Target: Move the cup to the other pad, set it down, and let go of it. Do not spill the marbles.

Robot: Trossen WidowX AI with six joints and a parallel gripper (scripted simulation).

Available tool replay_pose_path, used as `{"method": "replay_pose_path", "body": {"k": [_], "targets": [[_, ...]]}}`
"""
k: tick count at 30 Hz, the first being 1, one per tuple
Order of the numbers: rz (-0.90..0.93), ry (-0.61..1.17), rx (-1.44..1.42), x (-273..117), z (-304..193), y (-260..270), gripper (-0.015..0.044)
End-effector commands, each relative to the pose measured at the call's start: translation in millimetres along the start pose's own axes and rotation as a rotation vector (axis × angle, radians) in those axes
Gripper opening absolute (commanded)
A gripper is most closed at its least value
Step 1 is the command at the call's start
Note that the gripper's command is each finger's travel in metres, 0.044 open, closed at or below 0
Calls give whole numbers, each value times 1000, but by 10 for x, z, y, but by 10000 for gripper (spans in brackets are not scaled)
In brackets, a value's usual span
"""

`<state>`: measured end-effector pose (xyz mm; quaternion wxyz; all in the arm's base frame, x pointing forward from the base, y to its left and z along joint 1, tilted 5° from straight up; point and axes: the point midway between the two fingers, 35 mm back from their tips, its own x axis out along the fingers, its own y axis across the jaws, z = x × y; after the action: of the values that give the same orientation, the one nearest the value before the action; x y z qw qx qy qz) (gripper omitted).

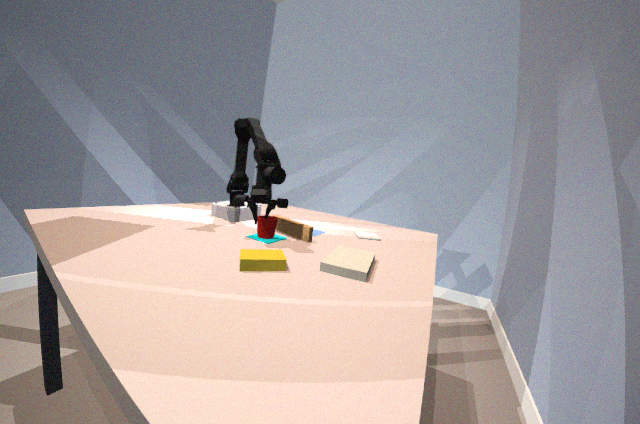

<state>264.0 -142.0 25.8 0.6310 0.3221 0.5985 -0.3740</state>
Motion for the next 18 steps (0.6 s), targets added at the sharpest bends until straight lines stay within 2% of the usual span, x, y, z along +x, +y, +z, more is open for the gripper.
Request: {"method": "replay_pose_path", "body": {"k": [1,18], "targets": [[1,-2,0,-44,7,5,128],[-2,0,-4,-317,7,11,128]]}}
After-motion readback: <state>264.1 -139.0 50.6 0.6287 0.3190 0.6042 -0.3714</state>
